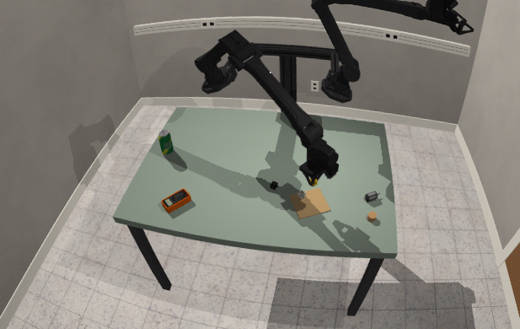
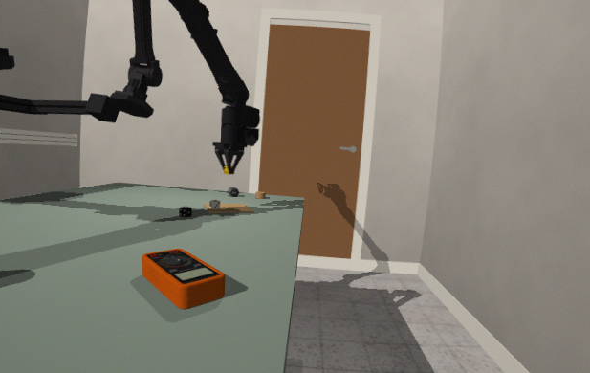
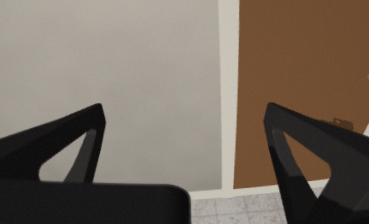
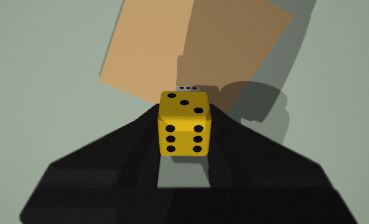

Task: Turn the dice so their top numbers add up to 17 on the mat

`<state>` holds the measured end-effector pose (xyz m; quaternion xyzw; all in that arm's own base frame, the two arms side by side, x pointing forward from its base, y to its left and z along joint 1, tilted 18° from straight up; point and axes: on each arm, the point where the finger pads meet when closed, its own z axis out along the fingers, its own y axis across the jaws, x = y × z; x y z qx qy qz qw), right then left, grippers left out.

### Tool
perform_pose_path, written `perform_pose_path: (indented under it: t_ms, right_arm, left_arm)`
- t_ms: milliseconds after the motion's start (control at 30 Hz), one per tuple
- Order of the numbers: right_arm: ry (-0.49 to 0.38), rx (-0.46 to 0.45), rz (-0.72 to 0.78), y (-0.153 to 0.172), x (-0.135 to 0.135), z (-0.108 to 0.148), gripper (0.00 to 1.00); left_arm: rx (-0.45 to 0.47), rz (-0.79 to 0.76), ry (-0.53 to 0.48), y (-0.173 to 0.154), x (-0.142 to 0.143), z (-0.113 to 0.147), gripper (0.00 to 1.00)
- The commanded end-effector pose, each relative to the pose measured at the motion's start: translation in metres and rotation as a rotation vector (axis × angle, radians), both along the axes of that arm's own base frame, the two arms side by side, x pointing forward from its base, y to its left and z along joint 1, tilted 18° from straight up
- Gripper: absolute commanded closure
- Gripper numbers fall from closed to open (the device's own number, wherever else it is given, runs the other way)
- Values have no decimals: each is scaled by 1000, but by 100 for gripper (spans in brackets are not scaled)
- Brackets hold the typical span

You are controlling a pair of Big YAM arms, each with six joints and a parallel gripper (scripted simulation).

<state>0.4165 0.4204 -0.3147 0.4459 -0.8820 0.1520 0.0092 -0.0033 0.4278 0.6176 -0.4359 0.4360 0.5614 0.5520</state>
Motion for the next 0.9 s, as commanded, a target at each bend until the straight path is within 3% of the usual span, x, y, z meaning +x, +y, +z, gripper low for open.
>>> perform_pose_path:
  t_ms: [0,33,67,167,233,333,367,400,567,633,867]
  right_arm:
    - [-6,-3,-60,-3,19,-4,80]
    - [-7,-3,-60,-3,19,-4,80]
    - [-35,29,-60,11,32,21,80]
    - [-42,39,-60,15,35,27,80]
    - [-13,5,-60,1,23,2,80]
    - [-7,-2,-60,-2,20,-3,80]
    - [17,-30,-29,-3,-7,-10,80]
    - [19,-32,-29,-4,-8,-12,80]
    - [-16,13,-23,14,9,-10,80]
    - [-19,17,-42,2,23,-15,80]
    - [-16,11,-39,-10,26,-39,80]
  left_arm:
    - [59,8,-7,-16,-4,21,0]
    - [59,8,-7,-16,-4,21,0]
    - [59,8,-7,-16,-4,21,0]
    - [59,8,-7,-16,-4,21,0]
    - [59,8,-7,-16,-4,21,0]
    - [59,8,-7,-16,-4,21,0]
    - [59,8,-7,-16,-4,21,0]
    - [59,8,-7,-16,-4,21,0]
    - [59,8,-7,-16,-4,21,0]
    - [59,8,-7,-16,-4,21,0]
    - [59,8,-7,-16,-4,21,0]
